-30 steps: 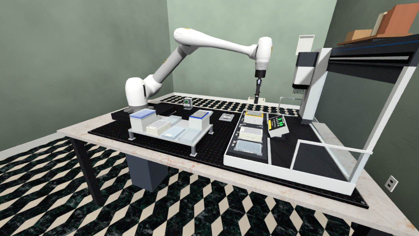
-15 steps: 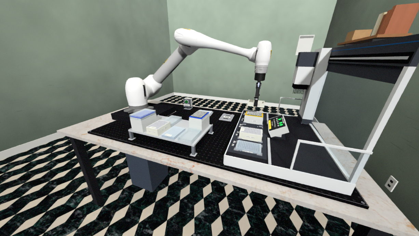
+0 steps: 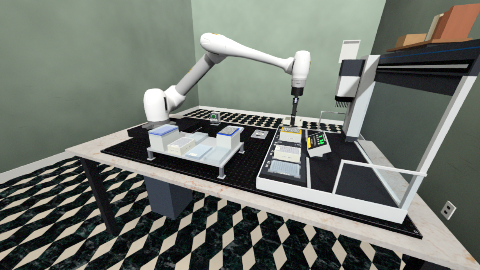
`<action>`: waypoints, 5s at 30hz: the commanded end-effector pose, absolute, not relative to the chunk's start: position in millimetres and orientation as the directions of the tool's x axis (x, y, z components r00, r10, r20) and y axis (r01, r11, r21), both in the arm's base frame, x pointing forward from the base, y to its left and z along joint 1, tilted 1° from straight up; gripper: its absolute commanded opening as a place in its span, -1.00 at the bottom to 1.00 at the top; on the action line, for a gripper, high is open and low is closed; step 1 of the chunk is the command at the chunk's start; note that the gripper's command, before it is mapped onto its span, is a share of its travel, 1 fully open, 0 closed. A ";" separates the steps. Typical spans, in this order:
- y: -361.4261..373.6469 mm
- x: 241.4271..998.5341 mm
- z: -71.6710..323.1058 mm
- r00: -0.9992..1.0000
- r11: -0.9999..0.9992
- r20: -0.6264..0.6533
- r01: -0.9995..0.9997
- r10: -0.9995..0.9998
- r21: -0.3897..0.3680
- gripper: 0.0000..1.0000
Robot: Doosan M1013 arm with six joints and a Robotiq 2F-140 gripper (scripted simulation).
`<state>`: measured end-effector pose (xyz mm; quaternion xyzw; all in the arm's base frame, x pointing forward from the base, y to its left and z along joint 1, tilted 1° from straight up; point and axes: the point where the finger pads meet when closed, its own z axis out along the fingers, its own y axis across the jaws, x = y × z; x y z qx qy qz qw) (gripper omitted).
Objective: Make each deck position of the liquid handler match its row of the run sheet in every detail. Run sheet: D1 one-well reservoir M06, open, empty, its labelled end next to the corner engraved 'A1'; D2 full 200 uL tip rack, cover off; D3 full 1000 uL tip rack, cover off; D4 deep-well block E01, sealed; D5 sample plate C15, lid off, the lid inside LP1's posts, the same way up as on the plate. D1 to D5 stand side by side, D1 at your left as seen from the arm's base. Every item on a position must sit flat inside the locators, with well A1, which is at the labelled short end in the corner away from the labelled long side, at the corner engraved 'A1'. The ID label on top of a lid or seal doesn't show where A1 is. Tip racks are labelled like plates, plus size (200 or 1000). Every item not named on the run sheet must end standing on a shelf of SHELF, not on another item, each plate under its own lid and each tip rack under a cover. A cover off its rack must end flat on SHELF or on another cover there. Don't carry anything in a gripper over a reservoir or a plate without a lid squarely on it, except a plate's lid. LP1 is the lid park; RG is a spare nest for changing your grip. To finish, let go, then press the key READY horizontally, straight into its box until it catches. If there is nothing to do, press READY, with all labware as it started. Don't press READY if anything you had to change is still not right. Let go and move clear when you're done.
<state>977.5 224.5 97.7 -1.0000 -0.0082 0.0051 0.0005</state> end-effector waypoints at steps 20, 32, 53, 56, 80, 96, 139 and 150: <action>224.8 977.6 66.2 1.000 -1.000 -0.008 0.016 0.016 -0.002 -0.80; 224.8 977.4 49.6 1.000 -1.000 -0.008 0.016 0.016 -0.002 -0.80; 224.8 977.4 40.4 1.000 -1.000 -0.008 0.016 0.016 -0.002 -0.80; 224.8 977.4 40.4 1.000 -1.000 -0.008 0.016 0.016 -0.002 -0.80; 224.8 977.4 38.7 1.000 -1.000 -0.008 0.016 0.016 -0.002 -0.80; 224.8 977.3 34.0 1.000 -1.000 -0.008 0.016 0.016 -0.002 -0.80; 224.9 977.3 29.2 1.000 -1.000 -0.008 0.016 0.016 -0.002 0.32; 224.9 977.3 29.2 1.000 -1.000 -0.008 0.016 0.016 -0.002 0.32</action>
